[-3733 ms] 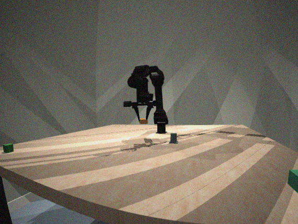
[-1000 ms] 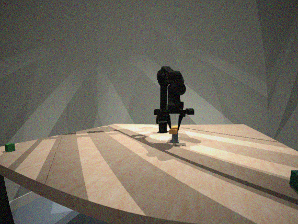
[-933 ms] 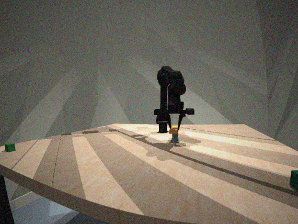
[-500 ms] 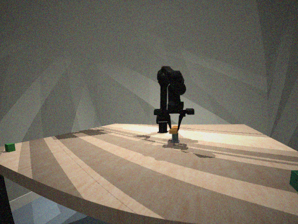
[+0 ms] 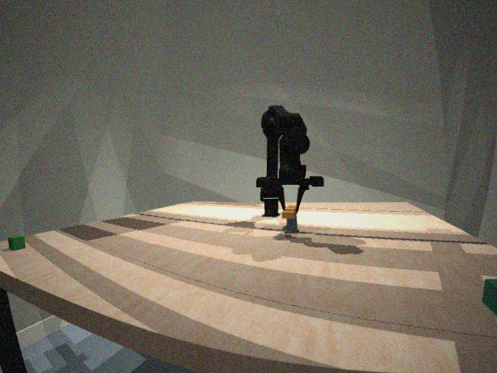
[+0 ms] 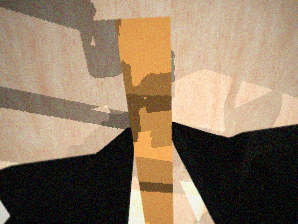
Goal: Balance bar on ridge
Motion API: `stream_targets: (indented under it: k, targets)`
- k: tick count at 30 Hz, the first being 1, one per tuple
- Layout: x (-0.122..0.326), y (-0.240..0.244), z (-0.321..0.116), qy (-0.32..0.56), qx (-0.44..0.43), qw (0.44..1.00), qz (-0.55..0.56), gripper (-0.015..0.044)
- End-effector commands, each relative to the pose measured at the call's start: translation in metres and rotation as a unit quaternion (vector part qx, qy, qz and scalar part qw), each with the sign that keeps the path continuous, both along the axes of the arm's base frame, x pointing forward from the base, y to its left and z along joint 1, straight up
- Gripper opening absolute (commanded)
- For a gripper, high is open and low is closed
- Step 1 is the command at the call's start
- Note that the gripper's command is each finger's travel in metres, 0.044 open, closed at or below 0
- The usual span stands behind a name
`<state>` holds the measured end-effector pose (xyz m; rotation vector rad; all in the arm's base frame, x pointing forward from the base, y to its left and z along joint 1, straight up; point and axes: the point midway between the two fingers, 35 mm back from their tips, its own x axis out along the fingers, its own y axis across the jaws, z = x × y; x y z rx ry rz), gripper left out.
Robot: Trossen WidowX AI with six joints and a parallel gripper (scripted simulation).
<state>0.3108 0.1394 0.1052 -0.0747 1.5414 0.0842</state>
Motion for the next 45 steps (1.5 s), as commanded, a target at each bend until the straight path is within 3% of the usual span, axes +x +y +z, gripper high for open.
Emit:
stream_targets:
  k: [1,45]
  targets:
    - [-0.0002,0.0005,-0.0012,0.002,0.002,1.000,0.000,0.0000]
    - [-0.0003,0.0006,-0.0049,0.002,0.002,1.000,0.000,0.0000]
